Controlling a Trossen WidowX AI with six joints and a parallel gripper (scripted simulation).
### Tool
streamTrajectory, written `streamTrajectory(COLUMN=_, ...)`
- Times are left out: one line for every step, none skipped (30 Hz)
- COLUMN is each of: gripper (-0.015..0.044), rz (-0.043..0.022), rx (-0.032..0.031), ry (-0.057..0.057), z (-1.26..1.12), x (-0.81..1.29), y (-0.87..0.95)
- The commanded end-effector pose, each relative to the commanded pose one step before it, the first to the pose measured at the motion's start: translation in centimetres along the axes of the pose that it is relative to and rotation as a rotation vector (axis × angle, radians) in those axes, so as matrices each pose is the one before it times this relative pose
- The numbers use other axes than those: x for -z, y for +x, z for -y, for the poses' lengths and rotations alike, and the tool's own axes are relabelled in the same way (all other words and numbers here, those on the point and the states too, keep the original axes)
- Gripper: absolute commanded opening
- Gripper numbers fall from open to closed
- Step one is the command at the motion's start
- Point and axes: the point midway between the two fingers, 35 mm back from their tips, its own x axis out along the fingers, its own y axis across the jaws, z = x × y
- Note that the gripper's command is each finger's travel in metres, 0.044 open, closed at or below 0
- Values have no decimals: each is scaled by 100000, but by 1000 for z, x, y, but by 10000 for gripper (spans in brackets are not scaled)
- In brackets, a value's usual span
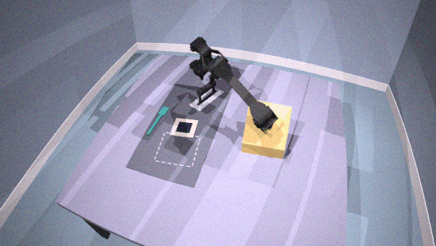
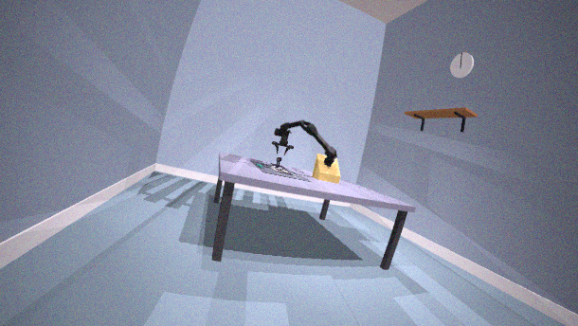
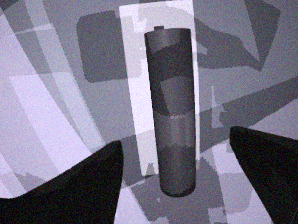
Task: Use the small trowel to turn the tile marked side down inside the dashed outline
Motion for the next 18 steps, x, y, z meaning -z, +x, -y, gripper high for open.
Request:
streamTrajectory(gripper=300, rz=-327, rx=732, ry=-116, z=71, x=156, y=-886)
streamTrajectory(gripper=300, rz=-55, rx=98, ry=348, z=7, x=16, y=12)
streamTrajectory(gripper=300, rz=-162, rx=295, ry=1043, z=22, x=47, y=35)
streamTrajectory(gripper=300, rz=-261, rx=496, ry=1738, z=37, x=77, y=58)
streamTrajectory(gripper=300, rz=-348, rx=703, ry=2434, z=53, x=105, y=80)
streamTrajectory(gripper=300, rz=-400, rx=878, ry=2993, z=66, x=125, y=98)
streamTrajectory(gripper=300, rz=-375, rx=907, ry=3043, z=69, x=123, y=98)
streamTrajectory(gripper=300, rz=-342, rx=920, ry=3043, z=70, x=119, y=97)
streamTrajectory(gripper=300, rz=-308, rx=932, ry=3044, z=70, x=114, y=96)
streamTrajectory(gripper=300, rz=-275, rx=943, ry=3045, z=71, x=110, y=95)
streamTrajectory(gripper=300, rz=-240, rx=953, ry=3046, z=72, x=105, y=94)
streamTrajectory(gripper=300, rz=-198, rx=944, ry=3212, z=66, x=98, y=90)
streamTrajectory(gripper=300, rz=-163, rx=957, ry=3240, z=66, x=95, y=89)
streamTrajectory(gripper=300, rz=-126, rx=962, ry=3243, z=66, x=91, y=88)
streamTrajectory(gripper=300, rz=-90, rx=966, ry=3244, z=66, x=87, y=86)
streamTrajectory(gripper=300, rz=-53, rx=969, ry=3245, z=66, x=83, y=85)
streamTrajectory(gripper=300, rz=-16, rx=971, ry=3245, z=65, x=80, y=83)
streamTrajectory(gripper=300, rz=21, rx=971, ry=3246, z=65, x=76, y=81)
